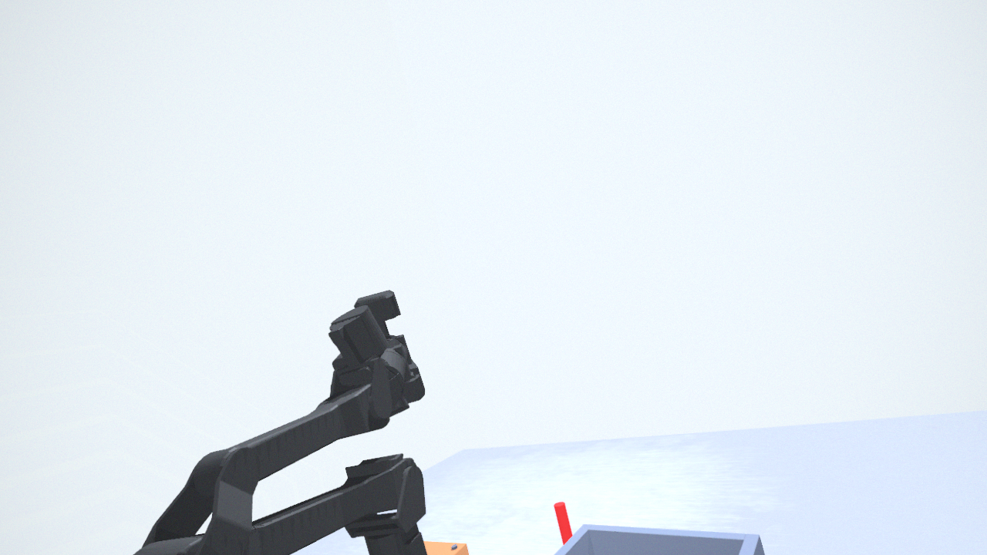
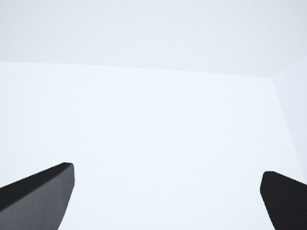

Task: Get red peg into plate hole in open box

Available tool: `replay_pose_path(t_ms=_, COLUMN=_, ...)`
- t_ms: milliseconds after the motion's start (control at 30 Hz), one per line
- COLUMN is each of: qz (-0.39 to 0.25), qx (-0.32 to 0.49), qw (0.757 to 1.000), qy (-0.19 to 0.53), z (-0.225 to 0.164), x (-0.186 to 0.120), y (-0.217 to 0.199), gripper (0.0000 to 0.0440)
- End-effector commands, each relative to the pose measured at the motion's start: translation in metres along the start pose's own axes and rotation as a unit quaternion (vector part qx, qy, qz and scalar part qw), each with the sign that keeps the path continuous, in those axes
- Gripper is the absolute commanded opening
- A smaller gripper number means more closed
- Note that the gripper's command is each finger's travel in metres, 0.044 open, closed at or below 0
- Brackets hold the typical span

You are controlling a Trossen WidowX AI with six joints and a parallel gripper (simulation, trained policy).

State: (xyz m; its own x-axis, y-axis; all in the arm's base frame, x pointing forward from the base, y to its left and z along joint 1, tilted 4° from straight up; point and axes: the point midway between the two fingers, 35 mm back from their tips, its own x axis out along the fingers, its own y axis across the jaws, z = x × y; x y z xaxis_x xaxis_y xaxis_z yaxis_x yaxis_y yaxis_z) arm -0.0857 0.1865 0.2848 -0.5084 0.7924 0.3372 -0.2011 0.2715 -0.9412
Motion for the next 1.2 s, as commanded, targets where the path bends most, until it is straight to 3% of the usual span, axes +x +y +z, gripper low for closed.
replay_pose_path(t_ms=0, qz=-0.003, qx=0.009, qw=1.0, qy=0.012, z=-0.004, x=0.001, y=-0.005, gripper=0.0416)
replay_pose_path(t_ms=67, qz=-0.011, qx=0.029, qw=0.999, qy=0.037, z=-0.013, x=0.003, y=-0.016, gripper=0.044)
replay_pose_path(t_ms=300, qz=-0.038, qx=0.097, qw=0.986, qy=0.133, z=-0.049, x=0.005, y=-0.058, gripper=0.044)
replay_pose_path(t_ms=567, qz=-0.061, qx=0.18, qw=0.952, qy=0.238, z=-0.089, x=-0.002, y=-0.081, gripper=0.044)
replay_pose_path(t_ms=867, qz=-0.086, qx=0.28, qw=0.893, qy=0.341, z=-0.13, x=-0.018, y=-0.083, gripper=0.044)
replay_pose_path(t_ms=1167, qz=-0.124, qx=0.374, qw=0.812, qy=0.431, z=-0.165, x=-0.042, y=-0.077, gripper=0.044)
